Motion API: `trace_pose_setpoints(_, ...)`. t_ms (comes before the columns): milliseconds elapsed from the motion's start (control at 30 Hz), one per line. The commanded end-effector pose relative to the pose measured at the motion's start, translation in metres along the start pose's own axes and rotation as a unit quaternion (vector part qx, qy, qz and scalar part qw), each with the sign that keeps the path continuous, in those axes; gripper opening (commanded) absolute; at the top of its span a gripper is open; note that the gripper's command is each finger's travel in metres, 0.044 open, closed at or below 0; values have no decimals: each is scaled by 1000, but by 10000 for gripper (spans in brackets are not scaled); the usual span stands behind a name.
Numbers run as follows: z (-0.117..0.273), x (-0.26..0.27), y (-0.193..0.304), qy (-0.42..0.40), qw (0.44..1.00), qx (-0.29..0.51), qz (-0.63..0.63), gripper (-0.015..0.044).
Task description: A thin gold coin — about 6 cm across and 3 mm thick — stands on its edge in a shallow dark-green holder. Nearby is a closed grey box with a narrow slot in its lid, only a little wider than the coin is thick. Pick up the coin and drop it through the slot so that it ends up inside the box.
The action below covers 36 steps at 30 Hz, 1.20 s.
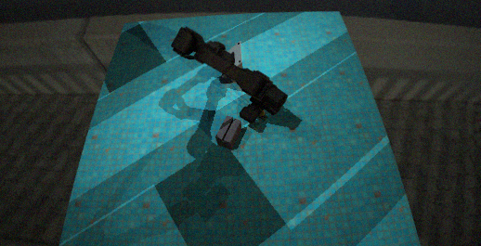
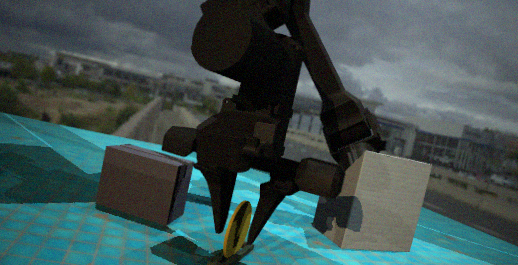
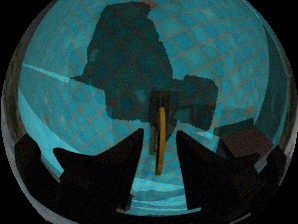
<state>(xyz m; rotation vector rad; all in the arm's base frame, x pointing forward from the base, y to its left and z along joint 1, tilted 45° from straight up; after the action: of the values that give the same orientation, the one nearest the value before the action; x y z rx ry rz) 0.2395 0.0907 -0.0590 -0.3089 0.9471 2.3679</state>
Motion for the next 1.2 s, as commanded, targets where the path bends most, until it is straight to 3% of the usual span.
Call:
trace_pose_setpoints(0, -8, 1, 3, 1, 1000, 3, 5, 161)
trace_pose_setpoints(167, -14, 1, 3, 1, 1000, 3, 5, 161)
trace_pose_setpoints(367, -14, 1, 3, 1, 1000, 3, 5, 3)
trace_pose_setpoints(767, -12, 1, 3, 1, 1000, 3, 5, 0)
trace_pose_setpoints(1167, 17, 0, -1, 0, 1000, 2, 5, 0)
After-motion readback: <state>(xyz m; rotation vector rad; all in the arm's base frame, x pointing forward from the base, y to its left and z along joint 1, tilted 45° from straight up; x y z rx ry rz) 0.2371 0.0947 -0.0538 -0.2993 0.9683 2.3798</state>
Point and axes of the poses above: the point midway between the two fingers, 35 mm back from their tips, its own z axis back along the fingers, its own x axis across the jaws, y = z × x, the point moved 5 cm from there along z, back along the fingers, and after that the axes turned 4 degrees about z, right-handed, at the moved point
